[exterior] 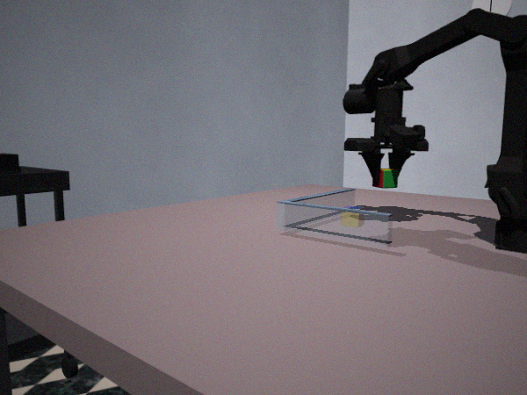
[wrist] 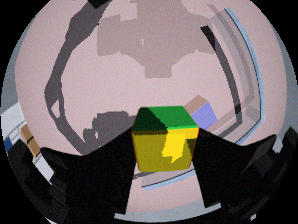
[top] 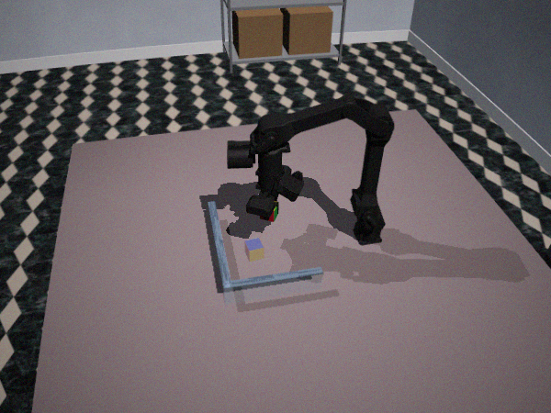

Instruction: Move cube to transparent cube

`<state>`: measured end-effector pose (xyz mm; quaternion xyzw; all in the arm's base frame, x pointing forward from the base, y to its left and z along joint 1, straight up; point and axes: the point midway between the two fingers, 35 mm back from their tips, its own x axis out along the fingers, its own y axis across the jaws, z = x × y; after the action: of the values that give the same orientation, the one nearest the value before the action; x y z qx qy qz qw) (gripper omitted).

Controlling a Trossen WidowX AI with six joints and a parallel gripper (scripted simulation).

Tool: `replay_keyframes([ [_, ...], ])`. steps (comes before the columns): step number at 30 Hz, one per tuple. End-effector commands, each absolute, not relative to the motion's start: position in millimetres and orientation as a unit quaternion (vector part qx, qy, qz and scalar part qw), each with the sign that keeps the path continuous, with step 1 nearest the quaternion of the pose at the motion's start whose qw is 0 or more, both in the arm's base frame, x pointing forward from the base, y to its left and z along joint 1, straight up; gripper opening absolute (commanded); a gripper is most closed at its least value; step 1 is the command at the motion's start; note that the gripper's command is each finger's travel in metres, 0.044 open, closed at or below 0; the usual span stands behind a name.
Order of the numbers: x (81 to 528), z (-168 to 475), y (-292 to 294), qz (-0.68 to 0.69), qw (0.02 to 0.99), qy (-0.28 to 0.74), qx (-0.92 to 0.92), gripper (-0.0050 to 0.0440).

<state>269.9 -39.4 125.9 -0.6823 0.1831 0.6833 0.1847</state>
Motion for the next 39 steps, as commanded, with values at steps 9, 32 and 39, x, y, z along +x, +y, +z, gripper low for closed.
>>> replay_keyframes([
  [9, 272, 125, -40, 0.676, 0.184, 0.182, -0.69, 0.0],
  [32, 273, 56, -40, 0.676, 0.184, 0.182, -0.69, 0.0],
  [39, 273, 44, -40, 0.676, 0.184, 0.182, -0.69, 0.0],
])
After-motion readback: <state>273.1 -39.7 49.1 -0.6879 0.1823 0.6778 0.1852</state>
